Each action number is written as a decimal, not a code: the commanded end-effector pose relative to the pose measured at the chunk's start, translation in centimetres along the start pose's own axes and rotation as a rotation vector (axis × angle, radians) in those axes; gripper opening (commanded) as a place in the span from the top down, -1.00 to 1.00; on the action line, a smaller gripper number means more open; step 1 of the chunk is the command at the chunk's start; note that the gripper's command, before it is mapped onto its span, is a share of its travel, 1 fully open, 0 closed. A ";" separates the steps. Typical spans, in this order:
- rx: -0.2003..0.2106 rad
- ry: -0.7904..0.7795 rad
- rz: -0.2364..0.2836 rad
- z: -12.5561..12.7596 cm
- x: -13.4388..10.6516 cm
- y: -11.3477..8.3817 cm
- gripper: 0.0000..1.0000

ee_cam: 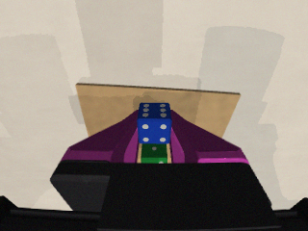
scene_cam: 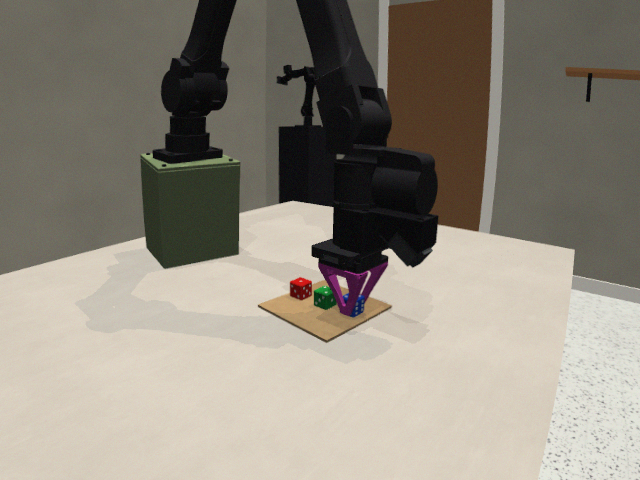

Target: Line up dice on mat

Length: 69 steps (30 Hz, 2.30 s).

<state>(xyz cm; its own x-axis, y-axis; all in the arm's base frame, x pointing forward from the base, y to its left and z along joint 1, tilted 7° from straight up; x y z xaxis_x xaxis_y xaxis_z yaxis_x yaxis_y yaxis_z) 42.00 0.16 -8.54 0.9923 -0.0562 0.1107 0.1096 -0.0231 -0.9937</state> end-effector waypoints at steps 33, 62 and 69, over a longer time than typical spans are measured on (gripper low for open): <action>0.000 0.003 -0.031 -0.3 1.6 -0.6 0.60; 0.000 0.003 -0.028 -0.3 1.5 -0.5 0.60; 0.000 0.002 -0.028 -0.3 1.3 -0.6 0.60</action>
<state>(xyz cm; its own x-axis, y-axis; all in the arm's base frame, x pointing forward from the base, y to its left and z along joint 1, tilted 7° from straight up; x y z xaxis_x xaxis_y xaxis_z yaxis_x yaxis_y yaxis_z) 42.09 0.15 -8.51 0.9921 -0.0564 0.1124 0.1112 -0.0231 -0.9935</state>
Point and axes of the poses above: the point where the finger pads meet when closed, its own y axis out along the fingers, its own z axis across the jaws, x = y × z, the point moved 5 cm from there along -y, back along the fingers, and after that the axes turned 4 degrees about y, right-handed, at the moved point
